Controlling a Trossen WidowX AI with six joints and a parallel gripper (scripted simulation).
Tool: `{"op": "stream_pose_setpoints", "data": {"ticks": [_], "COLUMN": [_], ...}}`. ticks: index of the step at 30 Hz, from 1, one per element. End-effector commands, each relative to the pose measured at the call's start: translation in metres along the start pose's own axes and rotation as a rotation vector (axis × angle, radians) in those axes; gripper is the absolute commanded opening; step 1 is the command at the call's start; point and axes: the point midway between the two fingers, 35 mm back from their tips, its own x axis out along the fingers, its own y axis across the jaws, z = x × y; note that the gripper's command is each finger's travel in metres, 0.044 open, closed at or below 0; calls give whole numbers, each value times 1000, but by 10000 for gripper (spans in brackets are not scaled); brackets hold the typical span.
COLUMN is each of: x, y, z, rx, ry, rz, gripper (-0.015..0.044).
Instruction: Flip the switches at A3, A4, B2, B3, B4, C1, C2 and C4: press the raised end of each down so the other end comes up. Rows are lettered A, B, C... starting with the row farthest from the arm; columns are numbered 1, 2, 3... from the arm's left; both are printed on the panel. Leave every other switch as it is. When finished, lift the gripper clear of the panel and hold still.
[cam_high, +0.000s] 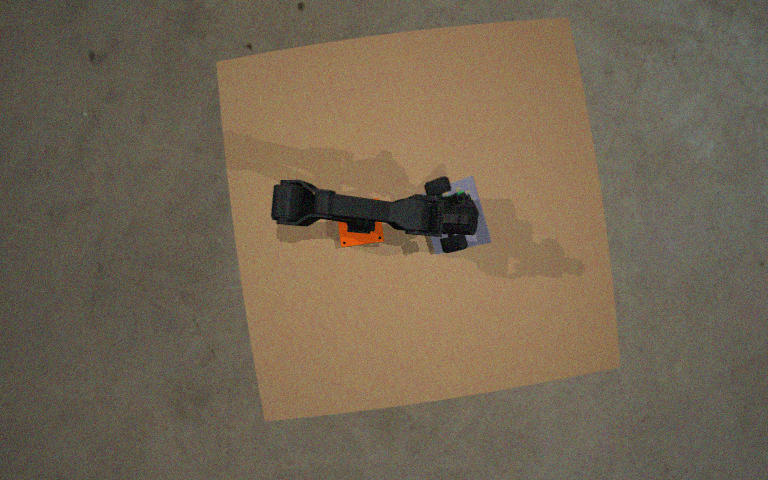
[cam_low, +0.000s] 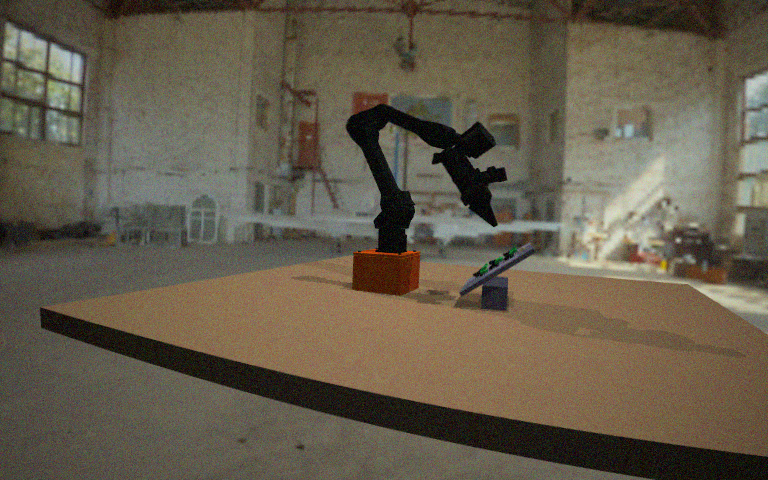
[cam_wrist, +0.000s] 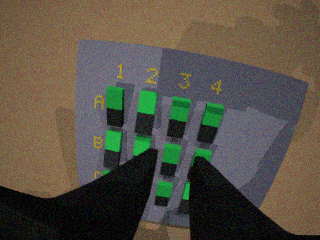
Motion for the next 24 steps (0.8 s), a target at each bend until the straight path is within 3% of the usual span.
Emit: {"op": "stream_pose_setpoints", "data": {"ticks": [1, 5, 24], "x": [8, 40, 58], "y": [0, 0, 0], "z": [3, 4, 4], "rx": [2, 2, 2], "ry": [-2, 20, 20], "rz": [-5, -4, -4], "gripper": [0, 0, 0]}}
